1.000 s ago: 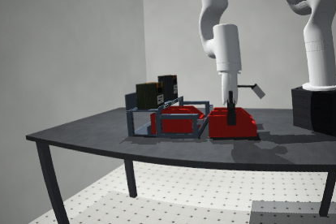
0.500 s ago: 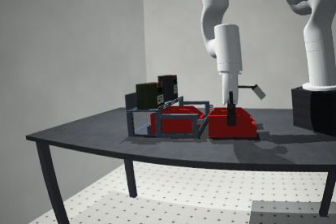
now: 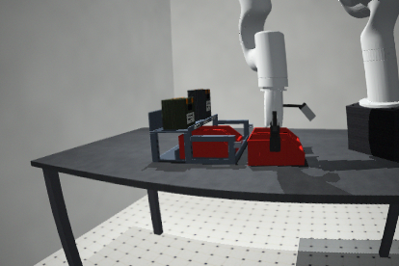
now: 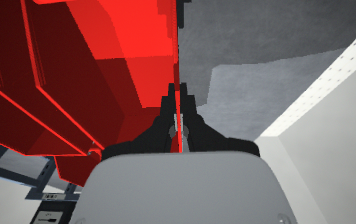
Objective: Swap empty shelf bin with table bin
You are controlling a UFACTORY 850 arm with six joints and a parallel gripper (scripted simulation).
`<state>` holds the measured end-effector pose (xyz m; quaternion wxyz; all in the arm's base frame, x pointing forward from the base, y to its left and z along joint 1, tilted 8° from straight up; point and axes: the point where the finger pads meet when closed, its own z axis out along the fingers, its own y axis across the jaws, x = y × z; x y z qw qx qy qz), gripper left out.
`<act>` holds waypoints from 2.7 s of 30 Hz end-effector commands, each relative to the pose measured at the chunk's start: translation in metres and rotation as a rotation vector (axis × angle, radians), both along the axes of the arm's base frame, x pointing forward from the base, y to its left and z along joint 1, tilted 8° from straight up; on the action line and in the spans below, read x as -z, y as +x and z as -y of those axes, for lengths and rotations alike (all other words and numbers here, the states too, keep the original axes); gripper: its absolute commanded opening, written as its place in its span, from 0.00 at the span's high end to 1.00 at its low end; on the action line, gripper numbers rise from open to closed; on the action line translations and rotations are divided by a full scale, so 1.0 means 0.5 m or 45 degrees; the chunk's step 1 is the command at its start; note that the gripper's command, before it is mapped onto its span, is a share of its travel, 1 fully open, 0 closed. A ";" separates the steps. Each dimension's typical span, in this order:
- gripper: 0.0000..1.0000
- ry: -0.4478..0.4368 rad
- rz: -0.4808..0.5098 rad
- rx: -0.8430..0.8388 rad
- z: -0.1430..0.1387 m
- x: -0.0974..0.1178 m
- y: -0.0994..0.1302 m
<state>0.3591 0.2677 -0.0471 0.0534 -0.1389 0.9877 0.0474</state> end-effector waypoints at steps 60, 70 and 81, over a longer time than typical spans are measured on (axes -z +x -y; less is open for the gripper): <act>0.74 0.001 0.001 0.000 0.001 -0.013 0.000; 0.74 0.001 0.001 0.000 0.004 -0.046 -0.003; 0.74 0.001 0.001 0.000 0.012 -0.112 -0.009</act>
